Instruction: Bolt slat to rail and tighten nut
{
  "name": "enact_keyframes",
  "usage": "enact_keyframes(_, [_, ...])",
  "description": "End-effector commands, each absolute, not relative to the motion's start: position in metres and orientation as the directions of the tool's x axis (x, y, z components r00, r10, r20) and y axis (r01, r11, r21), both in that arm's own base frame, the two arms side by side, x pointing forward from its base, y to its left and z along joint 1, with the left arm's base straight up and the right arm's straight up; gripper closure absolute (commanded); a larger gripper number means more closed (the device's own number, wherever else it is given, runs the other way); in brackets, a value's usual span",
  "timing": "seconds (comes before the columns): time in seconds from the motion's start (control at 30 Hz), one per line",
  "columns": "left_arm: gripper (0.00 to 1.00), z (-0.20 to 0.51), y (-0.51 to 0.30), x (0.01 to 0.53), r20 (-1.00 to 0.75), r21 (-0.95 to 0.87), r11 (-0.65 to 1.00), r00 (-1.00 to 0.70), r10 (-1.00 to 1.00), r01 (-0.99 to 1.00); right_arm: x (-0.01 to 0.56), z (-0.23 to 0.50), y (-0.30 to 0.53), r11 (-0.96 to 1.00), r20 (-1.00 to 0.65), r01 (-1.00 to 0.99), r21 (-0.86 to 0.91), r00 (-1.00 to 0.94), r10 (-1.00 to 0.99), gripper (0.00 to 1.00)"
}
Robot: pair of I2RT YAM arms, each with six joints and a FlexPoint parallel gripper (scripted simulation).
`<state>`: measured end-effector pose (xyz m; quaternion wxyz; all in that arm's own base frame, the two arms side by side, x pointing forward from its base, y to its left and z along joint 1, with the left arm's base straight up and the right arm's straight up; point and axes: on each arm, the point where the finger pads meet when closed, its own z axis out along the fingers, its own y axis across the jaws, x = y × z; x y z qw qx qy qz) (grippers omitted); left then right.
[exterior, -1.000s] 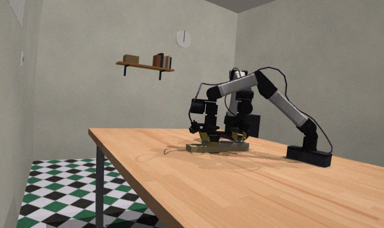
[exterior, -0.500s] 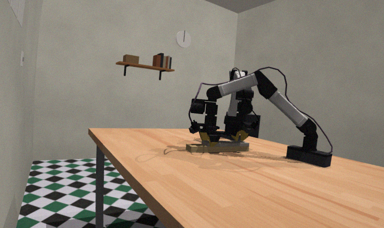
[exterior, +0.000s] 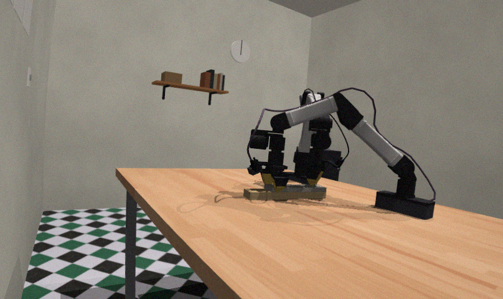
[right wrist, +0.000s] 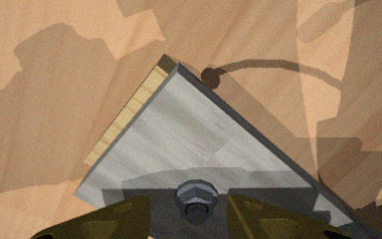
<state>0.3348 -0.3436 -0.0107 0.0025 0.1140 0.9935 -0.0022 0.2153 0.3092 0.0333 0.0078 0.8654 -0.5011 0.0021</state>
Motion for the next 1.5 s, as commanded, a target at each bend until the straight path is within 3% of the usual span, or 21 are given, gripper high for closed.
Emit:
enact_keyframes(0.0, [0.32, -0.004, -0.345, 0.338, -0.023, -0.013, 0.973, -0.973, 0.232, 0.232, 0.22, 0.053, 0.315, -0.57, -0.021, -0.821, -0.029, 0.57, -0.821, 0.64])
enact_keyframes(1.47, [0.32, -0.004, -0.345, 0.338, -0.023, -0.013, 0.973, -0.973, 0.232, 0.232, 0.219, 0.037, 0.313, -0.568, -0.013, -0.823, -0.007, 0.568, -0.823, 0.64])
